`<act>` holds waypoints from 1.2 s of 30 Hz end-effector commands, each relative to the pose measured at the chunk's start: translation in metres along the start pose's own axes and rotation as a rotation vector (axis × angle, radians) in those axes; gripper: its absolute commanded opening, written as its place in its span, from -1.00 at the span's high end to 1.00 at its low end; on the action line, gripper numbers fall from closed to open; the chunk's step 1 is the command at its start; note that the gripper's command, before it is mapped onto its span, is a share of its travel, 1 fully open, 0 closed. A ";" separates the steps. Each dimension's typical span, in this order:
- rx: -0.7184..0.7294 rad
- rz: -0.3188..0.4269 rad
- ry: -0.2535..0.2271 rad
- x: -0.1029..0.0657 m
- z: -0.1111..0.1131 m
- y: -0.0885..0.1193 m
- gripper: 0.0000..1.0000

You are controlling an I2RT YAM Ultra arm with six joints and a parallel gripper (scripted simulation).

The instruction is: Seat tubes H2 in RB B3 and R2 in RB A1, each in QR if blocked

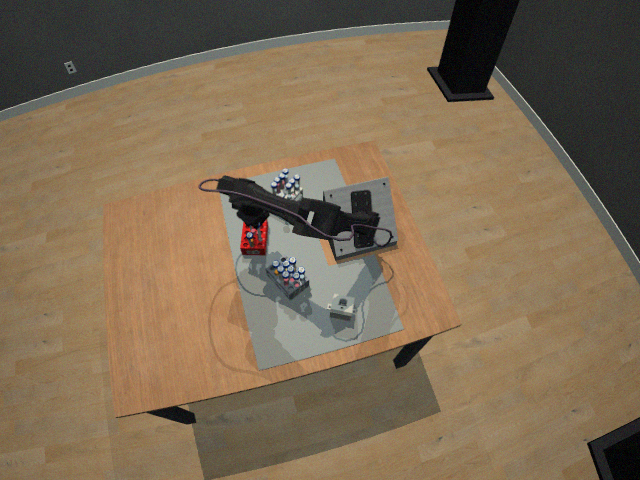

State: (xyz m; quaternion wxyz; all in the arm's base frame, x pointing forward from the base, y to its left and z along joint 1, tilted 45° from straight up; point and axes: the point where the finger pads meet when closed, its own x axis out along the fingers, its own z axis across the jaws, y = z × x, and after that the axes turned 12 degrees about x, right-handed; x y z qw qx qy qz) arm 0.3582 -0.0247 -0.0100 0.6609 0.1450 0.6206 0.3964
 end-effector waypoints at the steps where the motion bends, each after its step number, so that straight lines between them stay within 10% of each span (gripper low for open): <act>1: 0.004 -0.013 -0.031 -0.007 0.001 0.000 1.00; 36: 0.001 -0.012 -0.030 0.009 0.002 0.002 1.00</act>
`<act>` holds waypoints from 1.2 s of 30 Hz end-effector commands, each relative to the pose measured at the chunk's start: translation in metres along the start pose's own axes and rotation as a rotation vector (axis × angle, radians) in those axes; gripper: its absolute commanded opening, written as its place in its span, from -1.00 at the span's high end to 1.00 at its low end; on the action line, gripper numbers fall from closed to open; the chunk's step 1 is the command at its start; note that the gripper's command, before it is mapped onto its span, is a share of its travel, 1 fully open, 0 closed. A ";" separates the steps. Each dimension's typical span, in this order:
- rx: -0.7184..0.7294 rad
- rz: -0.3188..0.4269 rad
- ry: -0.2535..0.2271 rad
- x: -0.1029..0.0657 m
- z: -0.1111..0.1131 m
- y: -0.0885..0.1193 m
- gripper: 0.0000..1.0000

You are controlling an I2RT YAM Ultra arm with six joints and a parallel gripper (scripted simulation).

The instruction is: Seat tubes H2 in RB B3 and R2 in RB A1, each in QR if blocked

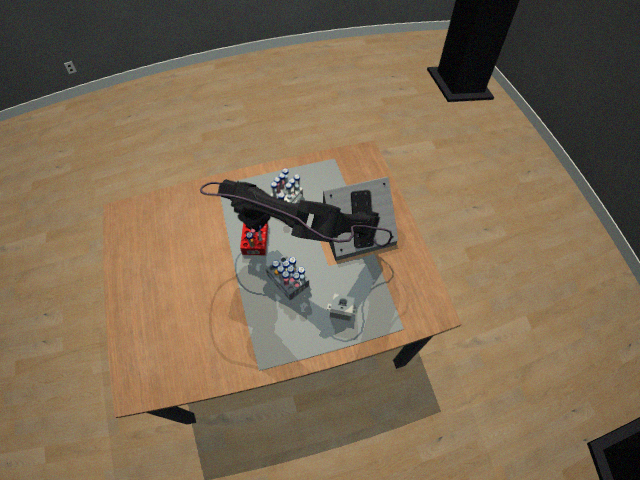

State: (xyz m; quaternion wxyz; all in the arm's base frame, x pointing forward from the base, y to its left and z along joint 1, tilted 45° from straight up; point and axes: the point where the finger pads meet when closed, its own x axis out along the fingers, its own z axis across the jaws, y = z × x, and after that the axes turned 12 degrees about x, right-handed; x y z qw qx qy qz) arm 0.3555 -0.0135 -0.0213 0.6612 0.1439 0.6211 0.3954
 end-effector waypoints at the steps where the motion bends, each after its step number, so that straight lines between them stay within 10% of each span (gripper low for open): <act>1: -0.009 -0.017 -0.036 -0.008 0.007 0.001 1.00; 36: -0.002 -0.007 -0.016 0.007 0.003 0.000 1.00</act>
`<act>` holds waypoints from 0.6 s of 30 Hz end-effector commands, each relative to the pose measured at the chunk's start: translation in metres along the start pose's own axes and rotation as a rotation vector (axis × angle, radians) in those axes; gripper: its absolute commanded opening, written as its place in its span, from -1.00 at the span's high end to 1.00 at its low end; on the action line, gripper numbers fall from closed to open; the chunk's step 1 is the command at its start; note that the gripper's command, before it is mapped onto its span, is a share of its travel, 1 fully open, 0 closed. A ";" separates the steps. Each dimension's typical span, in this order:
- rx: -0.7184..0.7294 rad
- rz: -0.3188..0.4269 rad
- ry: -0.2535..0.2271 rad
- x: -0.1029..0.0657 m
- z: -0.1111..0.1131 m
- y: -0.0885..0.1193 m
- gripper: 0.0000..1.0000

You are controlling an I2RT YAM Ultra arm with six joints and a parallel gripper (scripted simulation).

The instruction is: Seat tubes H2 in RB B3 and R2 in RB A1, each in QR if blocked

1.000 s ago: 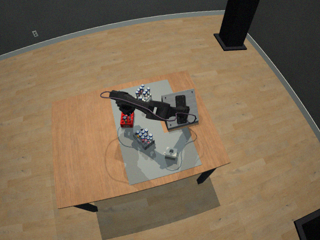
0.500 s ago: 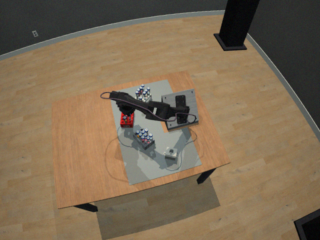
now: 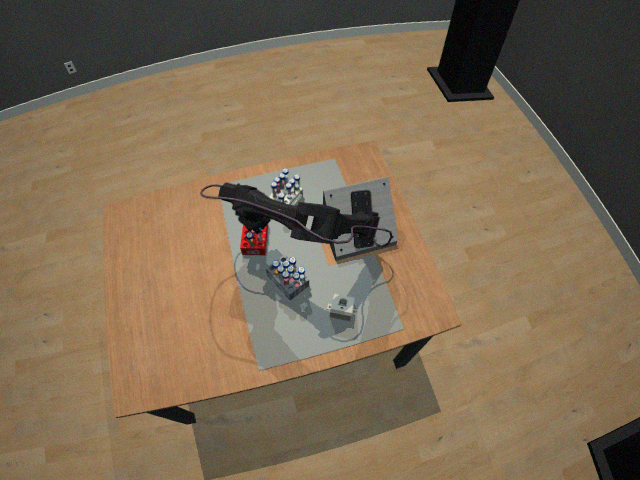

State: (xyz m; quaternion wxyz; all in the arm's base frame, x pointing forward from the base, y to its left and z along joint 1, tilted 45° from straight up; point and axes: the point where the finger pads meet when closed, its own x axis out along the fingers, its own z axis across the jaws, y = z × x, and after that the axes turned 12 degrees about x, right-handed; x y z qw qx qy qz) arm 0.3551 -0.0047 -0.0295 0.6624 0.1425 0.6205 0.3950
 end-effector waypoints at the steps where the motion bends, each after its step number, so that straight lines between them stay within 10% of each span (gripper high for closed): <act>1: 0.001 -0.004 -0.015 -0.005 0.002 0.000 1.00; 2: 0.001 -0.004 -0.015 -0.005 0.002 0.000 0.53; 18: 0.001 -0.004 -0.015 -0.005 0.002 0.000 0.40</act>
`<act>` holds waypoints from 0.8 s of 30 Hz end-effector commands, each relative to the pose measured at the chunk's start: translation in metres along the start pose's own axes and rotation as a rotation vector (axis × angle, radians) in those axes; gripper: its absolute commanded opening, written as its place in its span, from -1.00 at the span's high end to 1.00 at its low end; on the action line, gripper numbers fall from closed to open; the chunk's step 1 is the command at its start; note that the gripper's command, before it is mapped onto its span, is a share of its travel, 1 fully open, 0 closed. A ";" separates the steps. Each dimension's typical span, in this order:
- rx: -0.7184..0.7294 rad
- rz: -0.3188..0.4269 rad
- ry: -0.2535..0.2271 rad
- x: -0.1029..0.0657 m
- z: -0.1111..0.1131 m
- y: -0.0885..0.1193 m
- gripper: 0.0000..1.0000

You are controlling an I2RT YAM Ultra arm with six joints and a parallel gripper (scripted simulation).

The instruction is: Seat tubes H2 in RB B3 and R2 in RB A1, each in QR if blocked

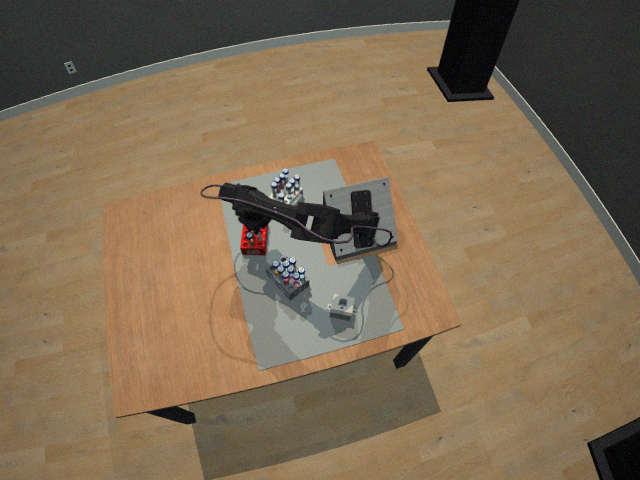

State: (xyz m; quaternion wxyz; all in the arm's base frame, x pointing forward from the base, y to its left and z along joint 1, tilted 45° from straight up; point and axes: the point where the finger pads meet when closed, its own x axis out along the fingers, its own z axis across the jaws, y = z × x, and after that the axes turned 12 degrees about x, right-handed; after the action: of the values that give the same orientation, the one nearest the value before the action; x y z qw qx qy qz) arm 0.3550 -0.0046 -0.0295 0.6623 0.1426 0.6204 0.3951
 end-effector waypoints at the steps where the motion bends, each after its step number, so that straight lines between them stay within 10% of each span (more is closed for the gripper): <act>1: 0.001 -0.004 -0.015 -0.005 0.002 -0.001 0.40; 13: 0.001 -0.004 -0.015 -0.005 0.002 -0.001 0.40; 24: -0.016 -0.029 -0.027 -0.045 0.001 -0.002 0.40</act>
State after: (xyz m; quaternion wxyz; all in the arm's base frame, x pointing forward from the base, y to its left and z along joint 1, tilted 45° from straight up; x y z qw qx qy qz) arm 0.3601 -0.0196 -0.0160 0.6684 0.1429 0.6137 0.3951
